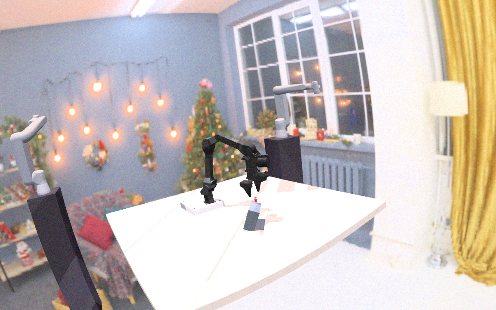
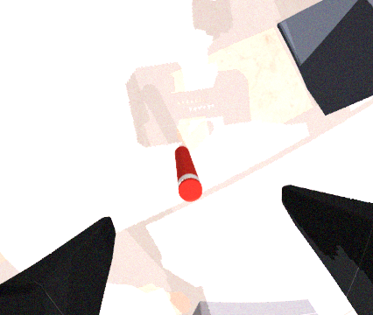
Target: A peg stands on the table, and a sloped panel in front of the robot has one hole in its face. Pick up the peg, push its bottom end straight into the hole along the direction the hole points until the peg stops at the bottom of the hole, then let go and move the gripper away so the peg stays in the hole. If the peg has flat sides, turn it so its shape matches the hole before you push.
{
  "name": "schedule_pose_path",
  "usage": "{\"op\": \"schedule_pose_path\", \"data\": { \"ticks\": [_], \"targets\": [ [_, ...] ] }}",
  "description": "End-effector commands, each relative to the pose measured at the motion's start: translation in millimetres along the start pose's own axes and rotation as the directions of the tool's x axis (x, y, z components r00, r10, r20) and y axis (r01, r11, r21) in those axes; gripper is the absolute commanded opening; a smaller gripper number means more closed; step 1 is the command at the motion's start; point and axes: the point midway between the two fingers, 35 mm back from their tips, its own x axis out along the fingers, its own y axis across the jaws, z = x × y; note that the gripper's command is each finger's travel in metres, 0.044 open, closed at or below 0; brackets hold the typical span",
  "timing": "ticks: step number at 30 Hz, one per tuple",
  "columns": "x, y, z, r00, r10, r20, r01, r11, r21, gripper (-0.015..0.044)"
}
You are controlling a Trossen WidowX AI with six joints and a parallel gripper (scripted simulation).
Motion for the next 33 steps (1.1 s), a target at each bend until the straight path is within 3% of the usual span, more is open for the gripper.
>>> {"op": "schedule_pose_path", "data": {
  "ticks": [1, 33],
  "targets": [
    [0.2, 2.0, 2.2, 1.0, 0.007, 0.01, -0.007, 1.0, 0.009, 0.044],
    [52.0, 2.4, 3.2, 1.0, 0.007, 0.01, -0.007, 1.0, 0.009, 0.044]
  ]
}}
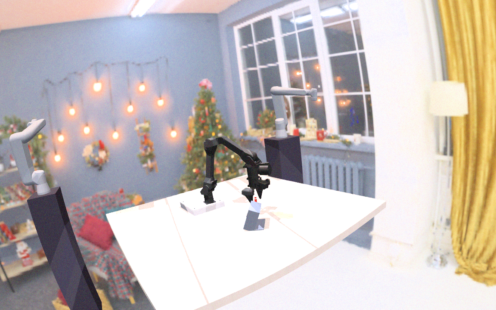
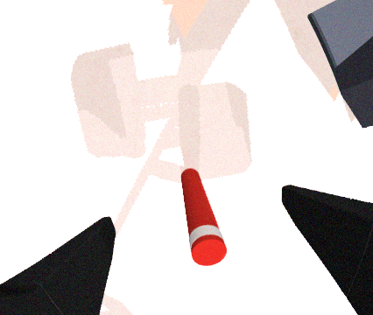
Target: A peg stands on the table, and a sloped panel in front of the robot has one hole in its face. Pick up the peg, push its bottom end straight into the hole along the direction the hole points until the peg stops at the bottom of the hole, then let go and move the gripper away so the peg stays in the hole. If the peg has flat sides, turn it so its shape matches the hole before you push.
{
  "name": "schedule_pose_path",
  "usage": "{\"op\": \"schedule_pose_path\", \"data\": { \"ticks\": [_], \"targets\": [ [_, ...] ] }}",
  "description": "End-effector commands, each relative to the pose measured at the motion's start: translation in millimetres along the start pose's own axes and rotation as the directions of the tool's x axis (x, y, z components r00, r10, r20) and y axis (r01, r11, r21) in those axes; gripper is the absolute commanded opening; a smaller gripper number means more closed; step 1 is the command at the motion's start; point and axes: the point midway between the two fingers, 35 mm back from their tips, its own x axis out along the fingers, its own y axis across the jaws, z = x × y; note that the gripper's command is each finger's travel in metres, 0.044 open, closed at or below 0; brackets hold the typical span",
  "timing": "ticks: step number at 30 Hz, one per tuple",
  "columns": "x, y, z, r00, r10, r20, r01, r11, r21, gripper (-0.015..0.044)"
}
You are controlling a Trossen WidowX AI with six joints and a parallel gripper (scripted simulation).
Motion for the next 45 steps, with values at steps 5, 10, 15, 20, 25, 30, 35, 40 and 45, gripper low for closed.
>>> {"op": "schedule_pose_path", "data": {
  "ticks": [5, 10, 15, 20, 25, 30, 35, 40, 45],
  "targets": [
    [15.1, 0.0, -3.3, 1.0, 0.002, -0.007, -0.002, 1.0, 0.004, 0.044],
    [16.1, 0.0, -3.5, 1.0, 0.002, -0.007, -0.002, 1.0, 0.004, 0.044],
    [12.9, -0.1, -1.7, 1.0, 0.0, -0.003, 0.0, 1.0, 0.0, 0.0309],
    [12.9, -0.1, -1.7, 1.0, 0.0, -0.003, 0.0, 1.0, 0.0, 0.0177],
    [12.9, -0.1, -1.7, 1.0, 0.0, -0.003, 0.0, 1.0, 0.0, 0.0046],
    [12.9, -0.1, -1.7, 1.0, 0.0, -0.003, 0.0, 1.0, 0.0, 0.0],
    [10.9, -0.1, -1.4, 1.0, 0.0, -0.003, 0.0, 1.0, 0.0, 0.0],
    [-4.6, 0.0, 0.2, 1.0, 0.0, -0.003, 0.0, 1.0, 0.001, 0.0],
    [-25.8, 0.0, 0.5, 1.0, 0.001, -0.004, -0.001, 1.0, 0.002, 0.0]
  ]
}}
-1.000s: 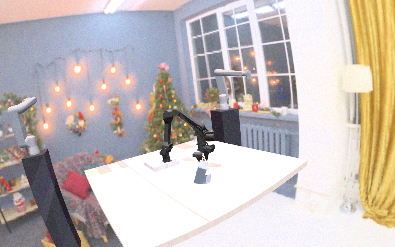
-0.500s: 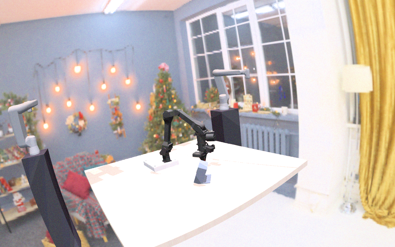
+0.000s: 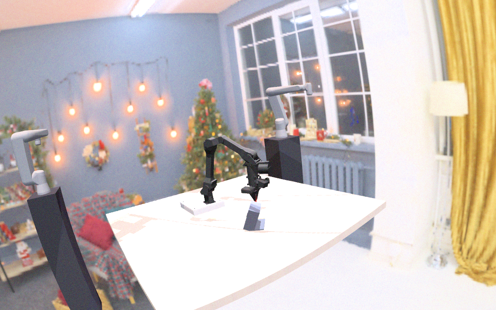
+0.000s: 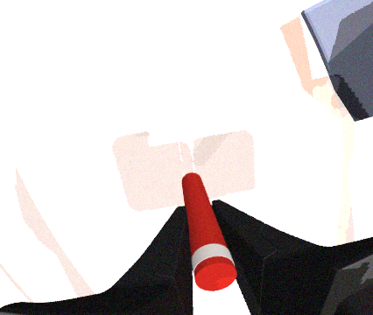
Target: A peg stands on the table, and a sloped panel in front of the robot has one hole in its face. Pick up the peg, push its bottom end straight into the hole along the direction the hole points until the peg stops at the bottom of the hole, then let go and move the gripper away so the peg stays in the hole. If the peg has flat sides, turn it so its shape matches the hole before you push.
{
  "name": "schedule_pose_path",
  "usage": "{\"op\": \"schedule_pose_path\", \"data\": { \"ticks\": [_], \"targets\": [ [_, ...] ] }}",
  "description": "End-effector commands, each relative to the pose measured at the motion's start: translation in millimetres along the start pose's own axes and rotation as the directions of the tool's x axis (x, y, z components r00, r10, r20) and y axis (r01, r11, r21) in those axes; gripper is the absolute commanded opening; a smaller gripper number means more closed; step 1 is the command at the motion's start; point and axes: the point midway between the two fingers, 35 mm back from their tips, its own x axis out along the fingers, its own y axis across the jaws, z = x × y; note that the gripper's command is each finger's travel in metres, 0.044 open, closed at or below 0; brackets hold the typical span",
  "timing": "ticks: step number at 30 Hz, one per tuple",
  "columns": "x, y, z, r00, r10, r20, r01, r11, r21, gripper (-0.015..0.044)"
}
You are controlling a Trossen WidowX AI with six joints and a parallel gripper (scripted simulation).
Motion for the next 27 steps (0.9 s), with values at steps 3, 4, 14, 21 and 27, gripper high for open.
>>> {"op": "schedule_pose_path", "data": {
  "ticks": [3, 4, 14, 21, 27],
  "targets": [
    [-30.0, 0.2, 2.5, 1.0, 0.004, 0.014, -0.004, 1.0, 0.003, 0.0],
    [-33.8, 0.2, 2.3, 1.0, 0.004, 0.014, -0.004, 1.0, 0.003, 0.0],
    [-57.8, -1.2, -1.2, 1.0, 0.005, 0.012, -0.005, 1.0, 0.006, 0.0],
    [-55.2, -5.8, -0.7, 1.0, 0.027, 0.007, -0.028, 0.999, 0.046, 0.0],
    [-52.5, -11.0, -0.1, 0.999, 0.053, 0.002, -0.053, 0.994, 0.093, 0.0]
  ]
}}
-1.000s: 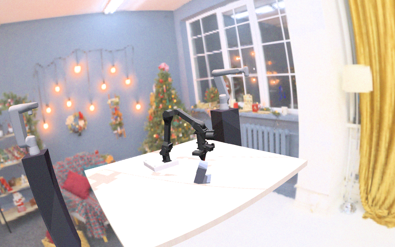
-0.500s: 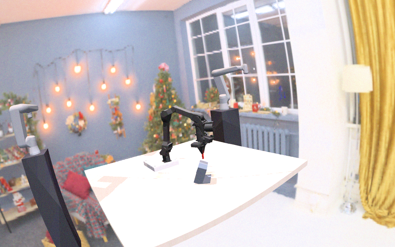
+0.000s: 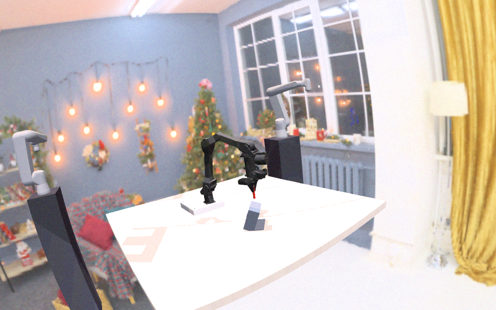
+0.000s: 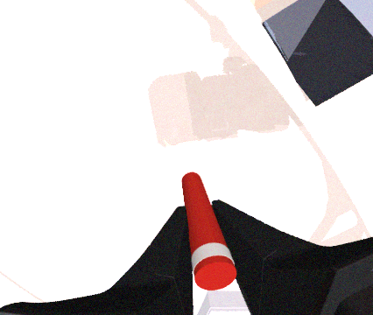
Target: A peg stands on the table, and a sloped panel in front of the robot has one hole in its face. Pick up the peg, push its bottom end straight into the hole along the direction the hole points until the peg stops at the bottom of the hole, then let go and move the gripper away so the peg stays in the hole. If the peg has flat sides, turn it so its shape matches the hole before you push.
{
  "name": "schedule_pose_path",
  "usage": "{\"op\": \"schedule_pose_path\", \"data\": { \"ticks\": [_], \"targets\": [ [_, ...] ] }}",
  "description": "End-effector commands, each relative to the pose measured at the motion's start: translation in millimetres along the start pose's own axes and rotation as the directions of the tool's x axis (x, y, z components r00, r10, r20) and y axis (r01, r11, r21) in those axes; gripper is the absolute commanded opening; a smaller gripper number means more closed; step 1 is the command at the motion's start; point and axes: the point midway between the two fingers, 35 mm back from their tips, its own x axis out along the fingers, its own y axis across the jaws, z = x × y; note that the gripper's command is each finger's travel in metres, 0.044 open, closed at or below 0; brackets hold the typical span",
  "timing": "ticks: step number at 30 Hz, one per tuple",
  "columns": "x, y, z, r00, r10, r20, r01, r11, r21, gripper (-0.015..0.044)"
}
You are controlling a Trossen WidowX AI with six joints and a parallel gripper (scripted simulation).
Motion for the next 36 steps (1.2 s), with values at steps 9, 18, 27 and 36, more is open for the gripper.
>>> {"op": "schedule_pose_path", "data": {
  "ticks": [9, 18, 27, 36],
  "targets": [
    [4.5, -10.6, 2.4, 0.998, 0.055, -0.007, -0.054, 0.993, 0.1, 0.0],
    [7.9, -18.6, 3.4, 0.995, 0.095, -0.01, -0.091, 0.981, 0.17, 0.0],
    [11.0, -26.7, 4.4, 0.991, 0.134, -0.009, -0.128, 0.962, 0.239, 0.0],
    [14.0, -34.8, 5.1, 0.985, 0.173, -0.005, -0.164, 0.938, 0.307, 0.0]
  ]
}}
